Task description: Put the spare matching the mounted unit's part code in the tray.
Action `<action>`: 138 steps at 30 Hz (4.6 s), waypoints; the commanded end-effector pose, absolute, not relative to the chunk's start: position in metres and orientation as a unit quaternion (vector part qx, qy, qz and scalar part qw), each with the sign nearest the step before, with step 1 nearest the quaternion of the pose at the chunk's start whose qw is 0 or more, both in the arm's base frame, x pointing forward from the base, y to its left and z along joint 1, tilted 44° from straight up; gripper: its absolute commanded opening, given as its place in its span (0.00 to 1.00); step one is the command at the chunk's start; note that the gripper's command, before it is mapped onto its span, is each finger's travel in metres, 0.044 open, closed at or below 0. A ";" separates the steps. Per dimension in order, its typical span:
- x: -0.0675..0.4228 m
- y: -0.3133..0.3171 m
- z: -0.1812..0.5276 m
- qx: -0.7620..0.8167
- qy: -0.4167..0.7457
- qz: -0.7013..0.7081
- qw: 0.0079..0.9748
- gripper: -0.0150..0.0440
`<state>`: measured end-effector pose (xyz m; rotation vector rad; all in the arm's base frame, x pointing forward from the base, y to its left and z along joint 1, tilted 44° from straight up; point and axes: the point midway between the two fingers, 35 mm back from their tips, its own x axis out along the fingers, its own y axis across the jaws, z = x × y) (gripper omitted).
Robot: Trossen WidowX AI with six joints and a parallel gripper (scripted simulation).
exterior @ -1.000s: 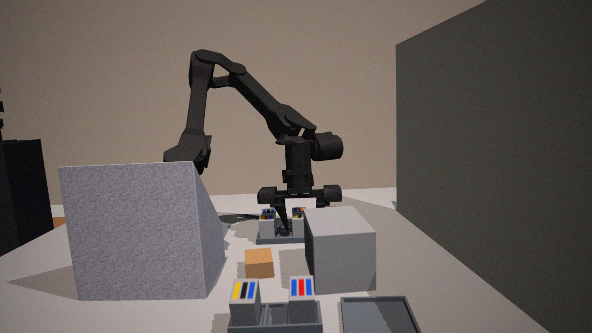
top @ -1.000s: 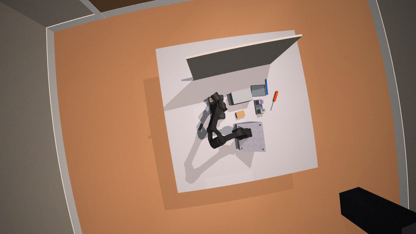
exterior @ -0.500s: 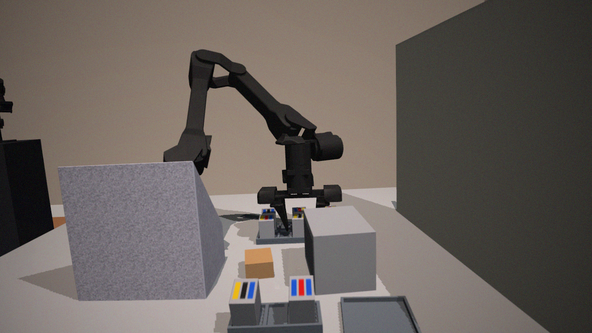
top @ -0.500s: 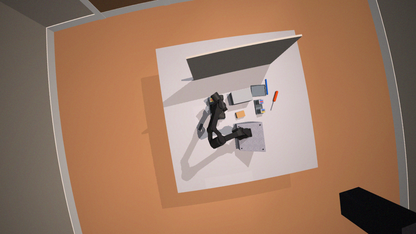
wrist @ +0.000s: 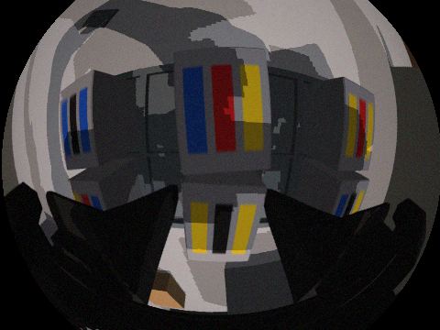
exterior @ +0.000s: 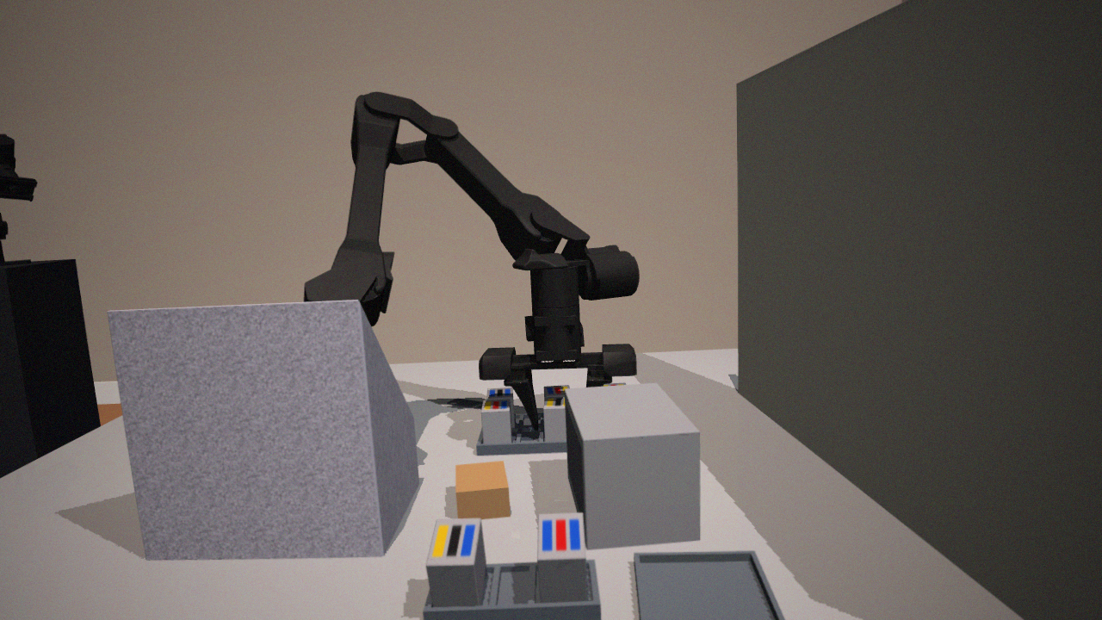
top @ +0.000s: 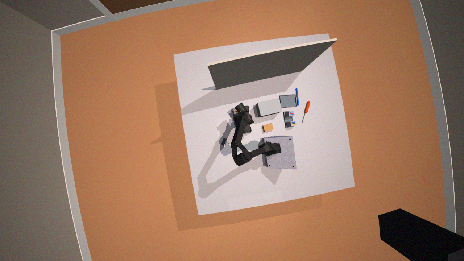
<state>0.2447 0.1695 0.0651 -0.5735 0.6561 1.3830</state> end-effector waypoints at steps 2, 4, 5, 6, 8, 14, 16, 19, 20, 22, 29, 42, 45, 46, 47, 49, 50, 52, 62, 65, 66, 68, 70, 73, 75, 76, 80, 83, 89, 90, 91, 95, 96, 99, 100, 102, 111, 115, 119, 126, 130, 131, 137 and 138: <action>0.245 0.169 0.065 -0.256 0.293 0.617 0.684 0.58; 0.245 0.169 0.065 -0.256 0.293 0.617 0.684 0.56; 0.245 0.169 0.065 -0.256 0.293 0.617 0.684 0.55; 0.245 0.169 0.065 -0.256 0.293 0.617 0.684 0.54; 0.245 0.169 0.065 -0.256 0.293 0.617 0.684 0.52; 0.245 0.169 0.065 -0.256 0.293 0.617 0.684 0.38; 0.245 0.169 0.065 -0.256 0.293 0.617 0.684 0.29; 0.245 0.169 0.065 -0.256 0.293 0.617 0.684 0.25; 0.245 0.169 0.065 -0.256 0.293 0.617 0.684 0.25; 0.245 0.169 0.065 -0.256 0.293 0.617 0.684 0.25; 0.246 0.155 0.078 -0.258 0.295 0.616 0.683 0.25; 0.239 0.113 0.121 -0.256 0.298 0.614 0.684 0.25; 0.239 0.113 0.121 -0.256 0.298 0.614 0.684 0.25; 0.239 0.113 0.121 -0.256 0.298 0.614 0.684 0.25; 0.239 0.113 0.121 -0.256 0.298 0.614 0.684 0.25; 0.239 0.113 0.121 -0.256 0.298 0.614 0.684 0.25; 0.239 0.113 0.121 -0.256 0.298 0.614 0.684 0.25; 0.239 0.113 0.121 -0.256 0.298 0.614 0.684 0.25; 0.243 0.089 0.143 -0.256 0.304 0.613 0.682 0.25; 0.244 0.079 0.154 -0.257 0.303 0.613 0.683 0.25; 0.244 0.076 0.157 -0.257 0.302 0.614 0.683 0.25; 0.244 0.070 0.165 -0.257 0.301 0.614 0.683 0.25; 0.244 0.064 0.171 -0.257 0.300 0.614 0.683 0.25; 0.243 0.062 0.174 -0.257 0.299 0.614 0.684 0.25; 0.246 0.060 0.173 -0.257 0.300 0.614 0.684 0.25; 0.249 0.058 0.171 -0.258 0.300 0.613 0.684 0.25; 0.263 0.045 0.165 -0.261 0.303 0.611 0.684 0.25; 0.273 0.035 0.160 -0.263 0.305 0.609 0.683 0.25; 0.292 0.013 0.147 -0.266 0.309 0.606 0.683 0.25; 0.295 0.009 0.144 -0.266 0.309 0.606 0.683 0.25; 0.298 0.006 0.142 -0.267 0.310 0.606 0.683 0.25; 0.305 -0.008 0.130 -0.251 0.321 0.601 0.688 0.25; 0.307 -0.011 0.126 -0.241 0.326 0.598 0.691 0.25; 0.313 -0.022 0.118 -0.239 0.329 0.597 0.692 0.25; 0.315 -0.026 0.115 -0.238 0.330 0.596 0.692 0.25; 0.318 -0.033 0.109 -0.236 0.331 0.596 0.693 0.25; 0.333 -0.071 0.080 -0.243 0.330 0.596 0.691 0.25; 0.338 -0.089 0.066 -0.247 0.328 0.597 0.689 0.25; 0.341 -0.106 0.050 -0.250 0.326 0.598 0.688 0.25; 0.343 -0.136 0.021 -0.255 0.322 0.600 0.686 0.25; 0.341 -0.152 0.004 -0.257 0.319 0.602 0.685 0.25; 0.341 -0.156 -0.001 -0.258 0.318 0.602 0.685 0.25; 0.335 -0.180 -0.028 -0.261 0.313 0.606 0.684 0.25; 0.334 -0.183 -0.033 -0.262 0.312 0.606 0.684 0.25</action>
